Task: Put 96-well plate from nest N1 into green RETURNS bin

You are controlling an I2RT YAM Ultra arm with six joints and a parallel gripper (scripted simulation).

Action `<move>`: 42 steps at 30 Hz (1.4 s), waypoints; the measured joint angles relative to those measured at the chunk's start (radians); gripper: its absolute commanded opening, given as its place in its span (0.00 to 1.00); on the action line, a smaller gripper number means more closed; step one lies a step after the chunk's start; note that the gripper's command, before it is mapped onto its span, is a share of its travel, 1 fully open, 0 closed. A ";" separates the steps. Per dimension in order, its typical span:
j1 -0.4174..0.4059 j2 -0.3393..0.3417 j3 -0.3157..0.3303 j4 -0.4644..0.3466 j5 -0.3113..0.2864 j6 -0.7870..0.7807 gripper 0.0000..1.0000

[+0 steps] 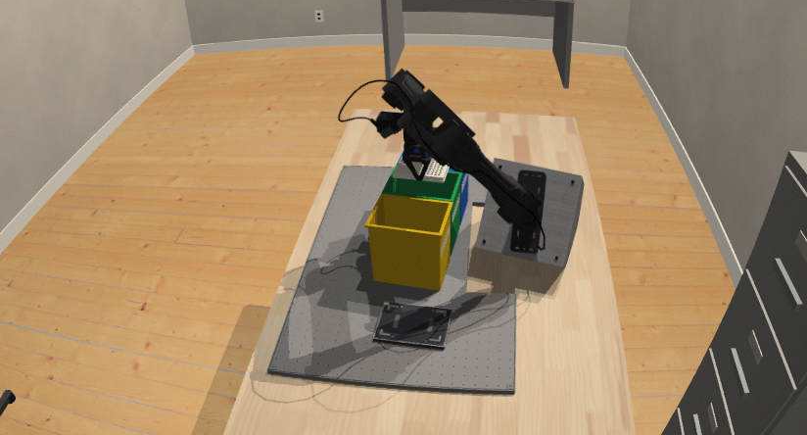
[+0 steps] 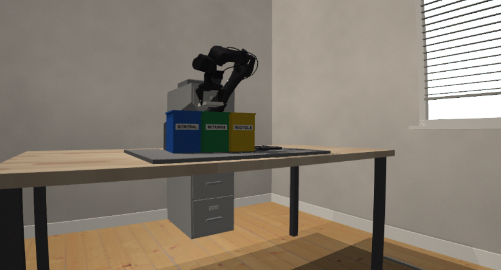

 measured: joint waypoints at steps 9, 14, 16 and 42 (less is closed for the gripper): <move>0.034 0.000 -0.067 0.054 -0.013 0.027 0.00; 0.039 0.000 -0.076 0.083 -0.019 0.042 0.00; 0.051 0.000 -0.084 0.095 -0.023 0.048 0.00; 0.059 -0.012 -0.090 0.117 -0.029 0.059 0.00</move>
